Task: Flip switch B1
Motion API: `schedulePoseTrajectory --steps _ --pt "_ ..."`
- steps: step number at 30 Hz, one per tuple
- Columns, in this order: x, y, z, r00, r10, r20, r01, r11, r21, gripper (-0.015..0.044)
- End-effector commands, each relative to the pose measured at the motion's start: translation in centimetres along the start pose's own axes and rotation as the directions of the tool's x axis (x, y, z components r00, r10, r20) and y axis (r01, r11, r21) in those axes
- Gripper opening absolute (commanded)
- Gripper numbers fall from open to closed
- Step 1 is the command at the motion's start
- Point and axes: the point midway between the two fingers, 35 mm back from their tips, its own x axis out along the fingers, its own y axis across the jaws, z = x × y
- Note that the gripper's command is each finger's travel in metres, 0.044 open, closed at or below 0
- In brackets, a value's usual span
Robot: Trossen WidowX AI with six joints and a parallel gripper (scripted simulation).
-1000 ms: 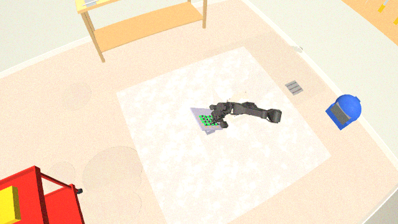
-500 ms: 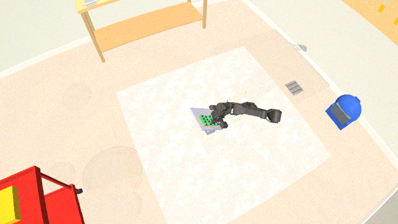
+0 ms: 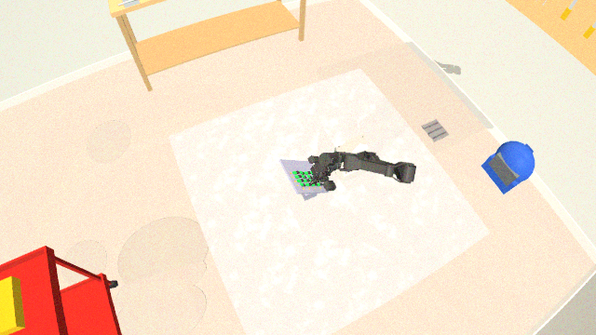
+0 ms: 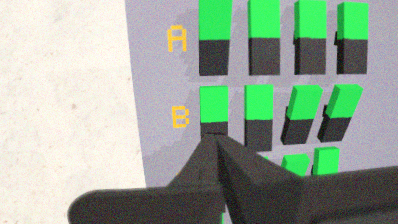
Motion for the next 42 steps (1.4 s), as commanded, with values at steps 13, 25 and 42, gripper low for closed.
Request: schedulePoseTrajectory --steps 13,25,42 --pt "0.2 -0.1 0.0 1.000 -0.003 0.001 0.003 1.000 0.004 0.0000" --pt "-6.2 -0.1 0.2 1.000 -0.006 -0.027 0.006 1.000 0.005 0.0000" --pt "-7.0 -3.6 -0.8 1.000 -0.008 -0.028 0.008 1.000 0.004 0.0000"
